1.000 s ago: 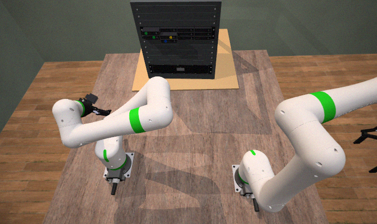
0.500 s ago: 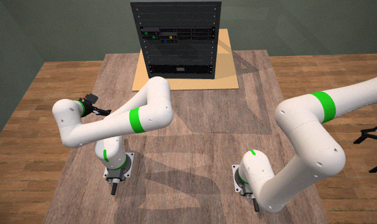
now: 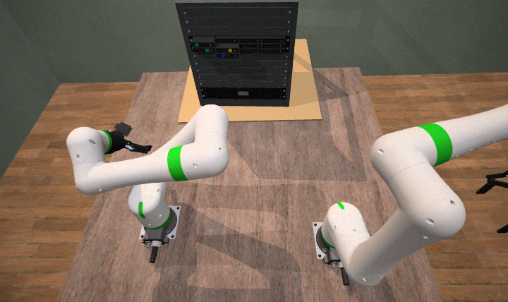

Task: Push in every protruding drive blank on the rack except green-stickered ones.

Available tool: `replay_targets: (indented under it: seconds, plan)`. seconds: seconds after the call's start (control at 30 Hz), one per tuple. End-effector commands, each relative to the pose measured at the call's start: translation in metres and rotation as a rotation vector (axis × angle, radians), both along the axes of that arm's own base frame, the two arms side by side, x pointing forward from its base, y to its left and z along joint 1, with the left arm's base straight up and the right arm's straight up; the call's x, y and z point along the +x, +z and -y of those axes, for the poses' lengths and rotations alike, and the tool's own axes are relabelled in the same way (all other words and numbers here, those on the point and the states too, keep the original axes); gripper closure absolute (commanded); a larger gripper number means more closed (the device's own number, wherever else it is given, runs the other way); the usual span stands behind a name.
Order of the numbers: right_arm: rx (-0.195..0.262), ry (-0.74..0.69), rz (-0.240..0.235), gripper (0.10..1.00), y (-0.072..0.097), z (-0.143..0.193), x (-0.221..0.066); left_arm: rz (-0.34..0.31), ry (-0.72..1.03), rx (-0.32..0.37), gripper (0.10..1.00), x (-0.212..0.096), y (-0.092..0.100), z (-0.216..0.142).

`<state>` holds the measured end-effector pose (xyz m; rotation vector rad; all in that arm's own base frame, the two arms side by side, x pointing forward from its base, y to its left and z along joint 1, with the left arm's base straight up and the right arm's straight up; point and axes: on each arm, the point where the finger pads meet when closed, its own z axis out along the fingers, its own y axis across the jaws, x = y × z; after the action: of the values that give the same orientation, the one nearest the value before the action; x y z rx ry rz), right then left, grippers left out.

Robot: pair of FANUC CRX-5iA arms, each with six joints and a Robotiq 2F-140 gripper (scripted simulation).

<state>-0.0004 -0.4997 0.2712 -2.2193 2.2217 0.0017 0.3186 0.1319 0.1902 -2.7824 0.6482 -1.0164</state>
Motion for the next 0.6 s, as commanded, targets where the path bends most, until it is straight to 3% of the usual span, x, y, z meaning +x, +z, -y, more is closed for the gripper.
replay_targets:
  seconds: [0.0, 0.07, 0.13, 0.27, 0.57]
  plan:
    - [-0.002, 0.0, 0.0, 0.098, 0.001, 0.0, 0.0, -0.073, -0.006, -0.087, 0.098, 0.003, 0.016, 0.015]
    - [-0.002, 0.0, 0.0, 0.098, 0.001, 0.0, 0.0, -0.117, -0.006, -0.13, 0.098, 0.004, 0.024, 0.022]
    - [-0.002, 0.0, 0.0, 0.098, 0.001, 0.0, 0.0, -0.117, -0.006, -0.13, 0.098, 0.004, 0.024, 0.022]
    - [-0.002, 0.0, 0.0, 0.098, 0.001, 0.0, 0.0, -0.218, 0.005, -0.203, 0.098, 0.01, 0.039, 0.034]
    - [-0.002, 0.0, 0.0, 0.098, 0.001, 0.0, 0.0, -0.378, 0.048, -0.265, 0.098, 0.024, 0.058, 0.045]
